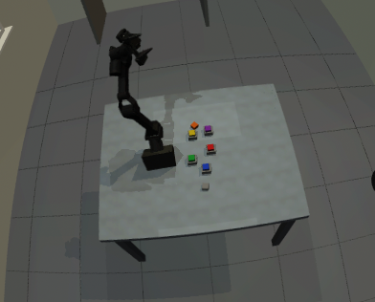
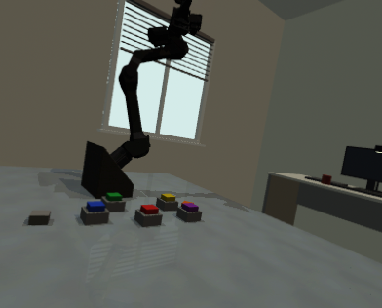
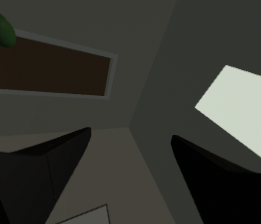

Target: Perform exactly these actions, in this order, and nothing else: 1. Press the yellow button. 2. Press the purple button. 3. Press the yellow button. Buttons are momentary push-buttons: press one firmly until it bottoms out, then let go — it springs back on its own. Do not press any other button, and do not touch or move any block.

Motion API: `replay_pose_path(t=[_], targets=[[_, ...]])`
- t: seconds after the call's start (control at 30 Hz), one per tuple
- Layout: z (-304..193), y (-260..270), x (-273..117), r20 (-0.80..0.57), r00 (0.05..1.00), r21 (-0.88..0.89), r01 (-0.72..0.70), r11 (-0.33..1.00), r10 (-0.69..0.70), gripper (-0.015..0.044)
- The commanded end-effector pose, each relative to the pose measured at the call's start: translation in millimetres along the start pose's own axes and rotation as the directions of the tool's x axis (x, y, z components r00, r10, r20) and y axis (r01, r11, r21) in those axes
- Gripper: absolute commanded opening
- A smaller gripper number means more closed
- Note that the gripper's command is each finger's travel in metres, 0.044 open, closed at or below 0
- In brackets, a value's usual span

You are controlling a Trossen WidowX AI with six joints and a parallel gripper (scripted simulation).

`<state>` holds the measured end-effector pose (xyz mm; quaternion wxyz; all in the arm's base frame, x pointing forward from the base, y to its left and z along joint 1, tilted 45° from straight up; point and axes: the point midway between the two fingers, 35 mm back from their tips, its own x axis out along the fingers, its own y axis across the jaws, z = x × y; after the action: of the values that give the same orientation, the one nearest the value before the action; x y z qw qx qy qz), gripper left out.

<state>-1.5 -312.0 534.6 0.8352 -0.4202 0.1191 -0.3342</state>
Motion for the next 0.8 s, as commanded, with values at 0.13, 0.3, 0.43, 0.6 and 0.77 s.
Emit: replay_pose_path(t=[0.13, 0.3, 0.43, 0.6, 0.77], targets=[[58.3, -31.9, -31.7, -0.018, 0.965, -0.613, 0.197, 0.765, -0.263, 0.04], [113.4, -43.3, -60.6, 0.037, 0.899, -0.9, 0.22, 0.376, -0.437, 0.04], [174.3, -37.0, -81.7, 0.15, 0.823, -0.989, 0.133, -0.07, -0.547, 0.04], [247.3, -5.6, -93.4, 0.328, 0.747, -0.837, -0.055, -0.545, -0.579, 0.04], [306.5, 44.5, -89.3, 0.494, 0.706, -0.505, -0.241, -0.829, -0.506, 0.04]])
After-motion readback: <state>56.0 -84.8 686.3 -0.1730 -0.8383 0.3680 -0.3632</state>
